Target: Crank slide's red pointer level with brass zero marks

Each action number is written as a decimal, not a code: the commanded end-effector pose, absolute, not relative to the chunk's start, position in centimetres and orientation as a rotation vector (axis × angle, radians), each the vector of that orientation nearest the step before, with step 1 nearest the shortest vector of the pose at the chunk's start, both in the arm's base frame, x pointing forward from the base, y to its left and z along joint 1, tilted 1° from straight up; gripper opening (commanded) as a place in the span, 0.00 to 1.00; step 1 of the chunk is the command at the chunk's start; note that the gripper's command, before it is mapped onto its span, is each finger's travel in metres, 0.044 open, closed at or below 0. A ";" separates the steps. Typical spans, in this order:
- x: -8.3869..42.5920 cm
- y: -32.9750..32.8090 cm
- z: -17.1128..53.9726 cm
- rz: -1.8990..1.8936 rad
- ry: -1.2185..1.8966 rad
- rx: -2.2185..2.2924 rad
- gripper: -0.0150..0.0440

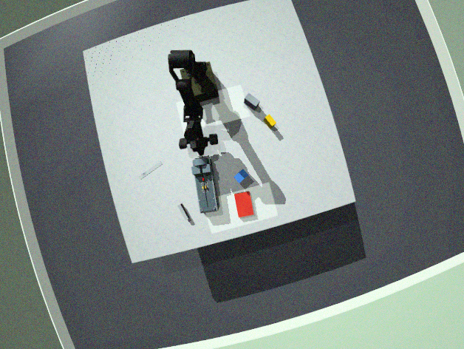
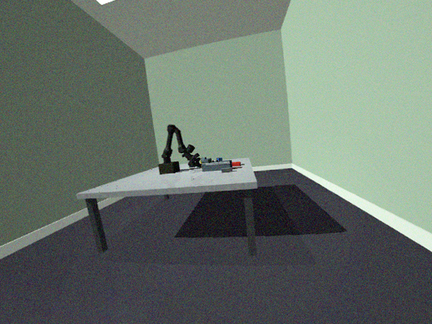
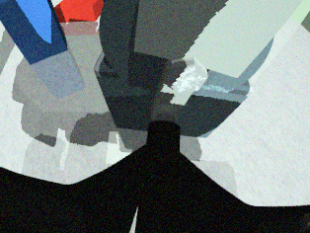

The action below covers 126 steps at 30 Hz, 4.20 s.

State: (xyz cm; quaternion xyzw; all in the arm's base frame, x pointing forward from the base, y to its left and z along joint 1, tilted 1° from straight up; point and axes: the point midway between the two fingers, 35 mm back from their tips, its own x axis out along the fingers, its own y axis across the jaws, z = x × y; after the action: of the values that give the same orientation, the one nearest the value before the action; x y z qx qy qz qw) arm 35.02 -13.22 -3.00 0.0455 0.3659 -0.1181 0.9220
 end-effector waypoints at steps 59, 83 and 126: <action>35.4 -10.7 0.8 -0.216 0.750 0.097 0.25; 35.4 -10.8 0.9 -0.216 0.750 0.097 0.25; 35.6 -10.8 3.6 -0.218 0.750 0.099 1.00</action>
State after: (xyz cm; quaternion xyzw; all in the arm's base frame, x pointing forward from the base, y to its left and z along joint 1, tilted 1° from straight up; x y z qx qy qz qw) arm 35.29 -10.71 2.01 0.0494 0.3725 -0.1058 0.9206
